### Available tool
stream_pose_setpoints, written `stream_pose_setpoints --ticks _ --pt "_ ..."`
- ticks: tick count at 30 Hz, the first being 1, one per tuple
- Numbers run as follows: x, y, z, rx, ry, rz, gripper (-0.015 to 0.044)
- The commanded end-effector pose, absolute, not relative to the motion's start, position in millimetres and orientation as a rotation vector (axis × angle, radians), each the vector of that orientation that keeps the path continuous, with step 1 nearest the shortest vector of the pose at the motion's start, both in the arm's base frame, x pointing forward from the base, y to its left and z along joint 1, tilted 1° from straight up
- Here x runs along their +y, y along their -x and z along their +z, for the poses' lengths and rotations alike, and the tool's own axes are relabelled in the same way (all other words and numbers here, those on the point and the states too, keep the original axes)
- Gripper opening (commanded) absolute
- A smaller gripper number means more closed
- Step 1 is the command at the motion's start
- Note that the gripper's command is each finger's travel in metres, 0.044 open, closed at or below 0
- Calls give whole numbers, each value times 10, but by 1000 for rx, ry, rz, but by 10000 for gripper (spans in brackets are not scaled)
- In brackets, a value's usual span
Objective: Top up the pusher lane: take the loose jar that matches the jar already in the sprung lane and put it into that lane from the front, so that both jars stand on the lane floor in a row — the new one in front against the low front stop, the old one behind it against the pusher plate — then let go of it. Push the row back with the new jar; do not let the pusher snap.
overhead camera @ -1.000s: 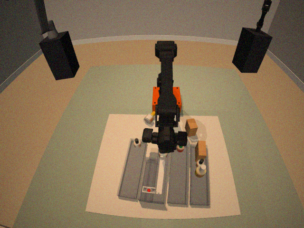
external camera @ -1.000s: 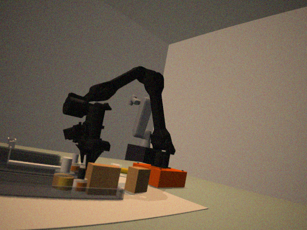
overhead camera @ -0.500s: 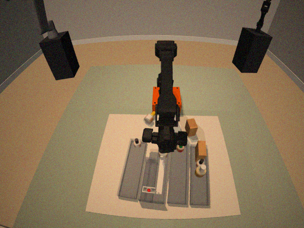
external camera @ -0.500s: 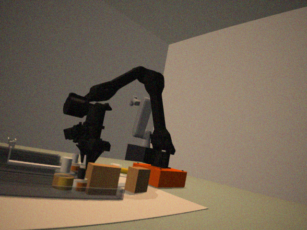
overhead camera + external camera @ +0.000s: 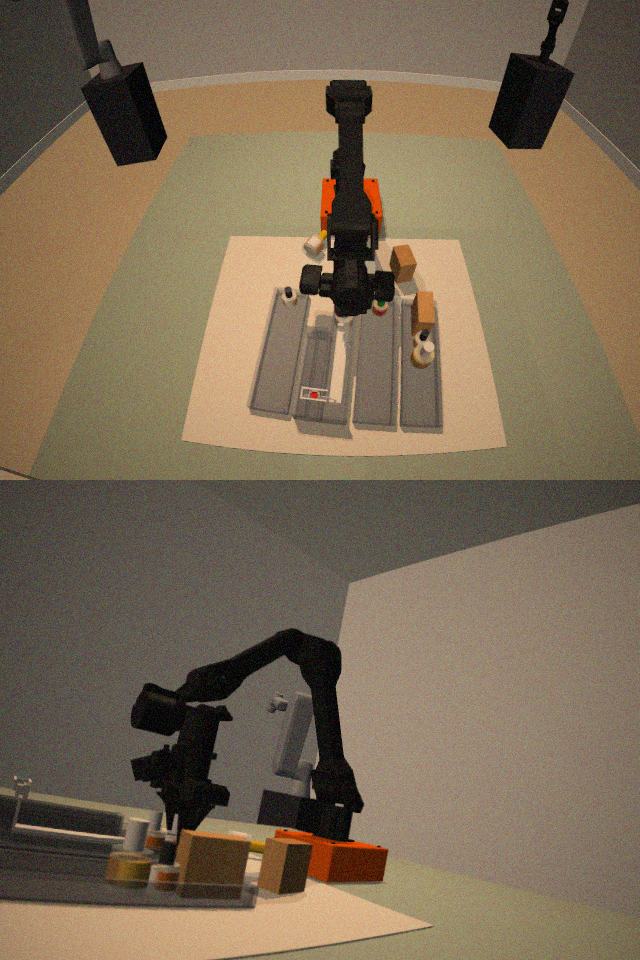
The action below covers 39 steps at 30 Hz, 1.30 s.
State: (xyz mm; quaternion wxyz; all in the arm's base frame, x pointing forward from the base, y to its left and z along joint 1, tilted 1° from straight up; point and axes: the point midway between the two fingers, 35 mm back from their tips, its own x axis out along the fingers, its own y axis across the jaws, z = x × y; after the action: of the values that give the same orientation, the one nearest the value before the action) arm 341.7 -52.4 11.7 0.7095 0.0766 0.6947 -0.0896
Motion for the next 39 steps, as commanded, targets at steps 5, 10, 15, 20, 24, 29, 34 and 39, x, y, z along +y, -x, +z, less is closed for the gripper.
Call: stream_pose_setpoints --ticks 5,10,15,20,24,29,34,39 --pt "-529 -3421 118 1534 -164 -198 0" --pt "-527 -3413 118 1534 -164 -198 0" --pt "-525 -3405 118 1534 -164 -198 0" --pt "-515 -3375 115 1534 -164 -198 0" --pt "-513 -3371 115 1534 -164 -198 0" --pt "-513 -3371 115 1534 -164 -198 0" --pt "-515 -3377 115 1534 -164 -198 53" --pt "-515 -3377 115 1534 -164 -198 184"
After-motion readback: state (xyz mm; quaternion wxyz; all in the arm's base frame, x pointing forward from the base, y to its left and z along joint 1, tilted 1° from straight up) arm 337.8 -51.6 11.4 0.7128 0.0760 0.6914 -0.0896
